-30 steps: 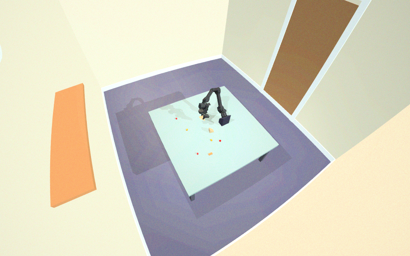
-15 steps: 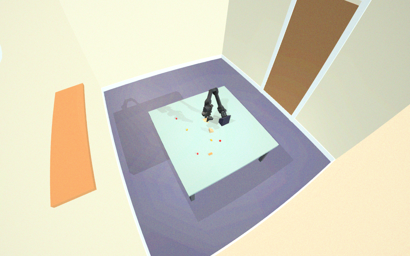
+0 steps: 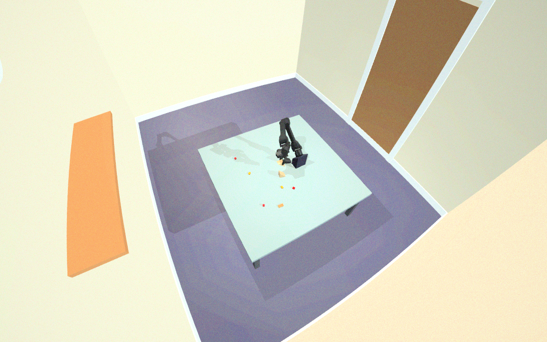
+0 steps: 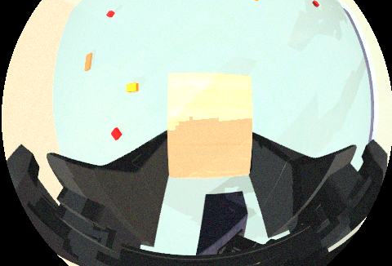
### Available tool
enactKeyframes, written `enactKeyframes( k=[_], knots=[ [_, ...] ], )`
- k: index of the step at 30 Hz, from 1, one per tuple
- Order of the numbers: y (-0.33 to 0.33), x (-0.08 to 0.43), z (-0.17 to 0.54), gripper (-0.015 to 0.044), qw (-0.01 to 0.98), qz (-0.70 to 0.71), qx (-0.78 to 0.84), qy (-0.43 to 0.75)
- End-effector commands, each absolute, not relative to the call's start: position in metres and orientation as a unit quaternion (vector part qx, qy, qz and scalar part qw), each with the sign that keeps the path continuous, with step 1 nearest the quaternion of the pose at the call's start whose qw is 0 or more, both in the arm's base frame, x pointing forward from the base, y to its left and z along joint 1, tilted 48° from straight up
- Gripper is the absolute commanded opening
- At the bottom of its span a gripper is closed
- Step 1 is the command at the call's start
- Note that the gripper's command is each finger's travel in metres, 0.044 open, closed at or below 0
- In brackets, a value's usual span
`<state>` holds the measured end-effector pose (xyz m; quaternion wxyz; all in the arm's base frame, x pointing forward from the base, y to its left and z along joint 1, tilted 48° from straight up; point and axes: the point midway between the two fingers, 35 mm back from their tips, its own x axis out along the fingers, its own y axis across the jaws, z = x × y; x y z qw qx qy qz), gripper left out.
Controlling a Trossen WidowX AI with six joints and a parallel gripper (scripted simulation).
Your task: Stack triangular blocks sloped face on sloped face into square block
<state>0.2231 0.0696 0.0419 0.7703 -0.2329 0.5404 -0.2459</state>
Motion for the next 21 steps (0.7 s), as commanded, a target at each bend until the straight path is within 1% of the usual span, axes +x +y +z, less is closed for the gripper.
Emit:
enactKeyframes(
  k=[1, 21],
  knots=[
    [0.079, 0.215, 0.036, 0.0000, 0.770, -0.251, -0.235, 0.537],
    [0.110, 0.160, 0.007, 0.0000, 0.782, -0.305, -0.272, 0.470]
  ],
)
